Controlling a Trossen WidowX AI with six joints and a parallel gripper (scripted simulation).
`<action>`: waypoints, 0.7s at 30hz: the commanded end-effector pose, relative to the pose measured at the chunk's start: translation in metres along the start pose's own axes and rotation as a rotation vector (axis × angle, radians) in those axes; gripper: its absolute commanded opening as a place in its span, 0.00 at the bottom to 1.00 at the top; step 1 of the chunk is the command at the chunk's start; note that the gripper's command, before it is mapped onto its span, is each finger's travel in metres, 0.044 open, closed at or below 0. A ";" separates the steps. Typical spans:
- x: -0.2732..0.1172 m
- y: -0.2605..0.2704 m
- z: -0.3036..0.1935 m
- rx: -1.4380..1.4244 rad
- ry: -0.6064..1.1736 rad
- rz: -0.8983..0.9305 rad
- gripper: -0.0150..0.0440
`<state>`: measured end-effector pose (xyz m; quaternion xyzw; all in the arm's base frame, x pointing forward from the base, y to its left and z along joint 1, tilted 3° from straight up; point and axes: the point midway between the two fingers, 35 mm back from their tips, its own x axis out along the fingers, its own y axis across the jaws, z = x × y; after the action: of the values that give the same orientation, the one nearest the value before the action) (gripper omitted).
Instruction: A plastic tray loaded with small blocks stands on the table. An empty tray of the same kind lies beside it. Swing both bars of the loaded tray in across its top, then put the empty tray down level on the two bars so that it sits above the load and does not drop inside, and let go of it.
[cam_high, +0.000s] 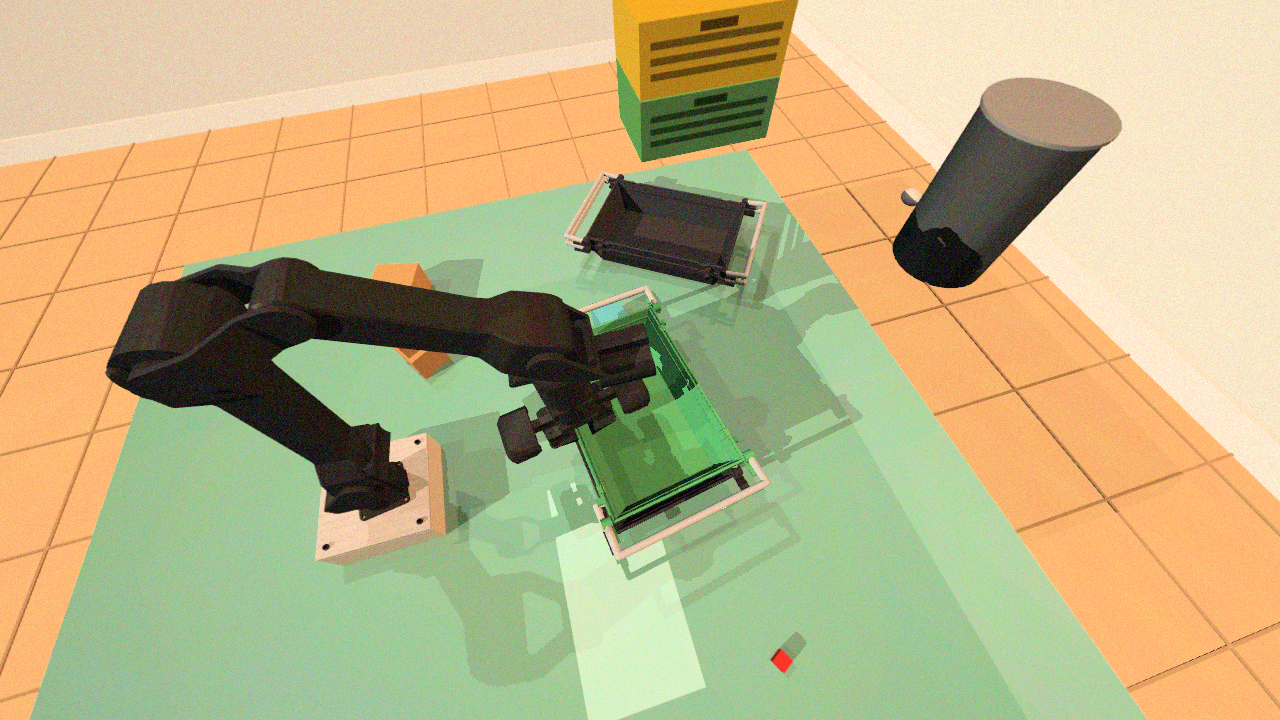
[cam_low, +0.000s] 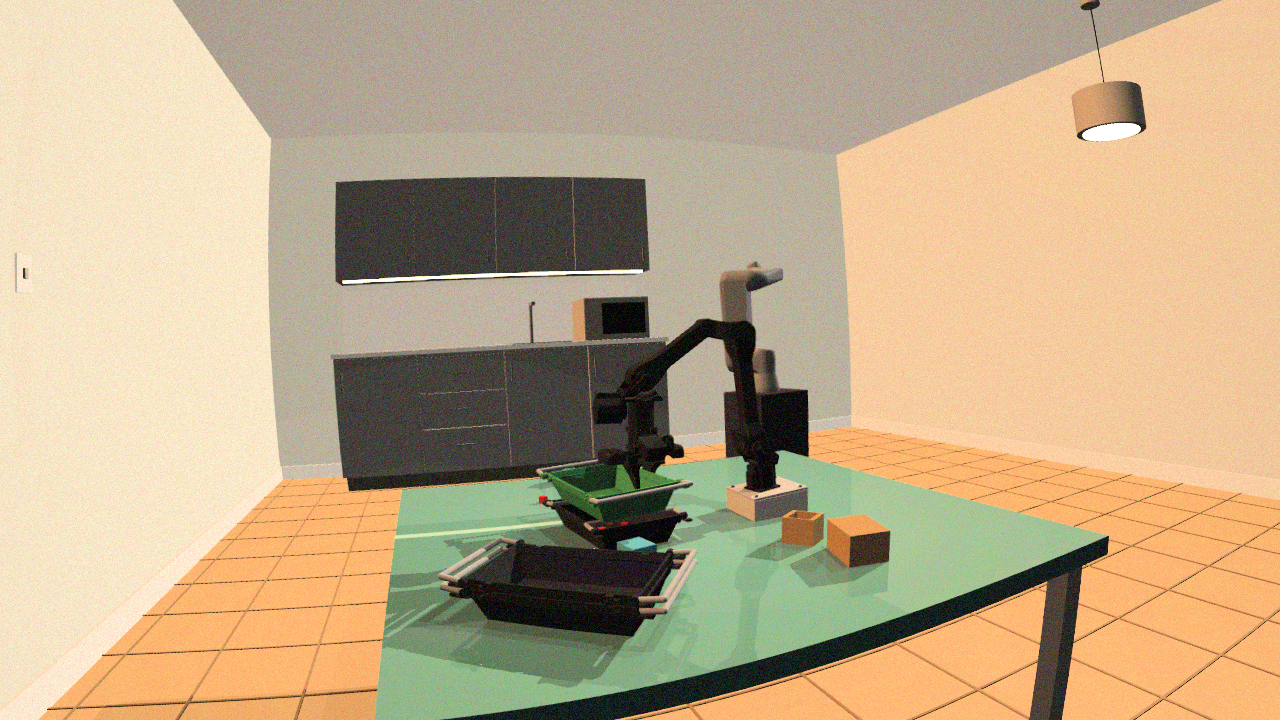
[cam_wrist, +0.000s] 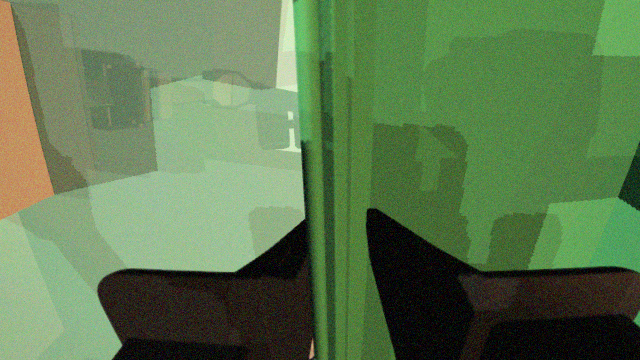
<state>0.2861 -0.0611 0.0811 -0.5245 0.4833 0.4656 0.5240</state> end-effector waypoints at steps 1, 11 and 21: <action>0.005 0.006 0.001 -0.003 -0.001 0.028 0.25; 0.005 0.006 0.001 -0.003 -0.001 0.028 0.25; 0.005 0.006 0.001 -0.003 -0.001 0.028 0.35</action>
<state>0.2861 -0.0611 0.0810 -0.5245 0.4833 0.4656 0.5239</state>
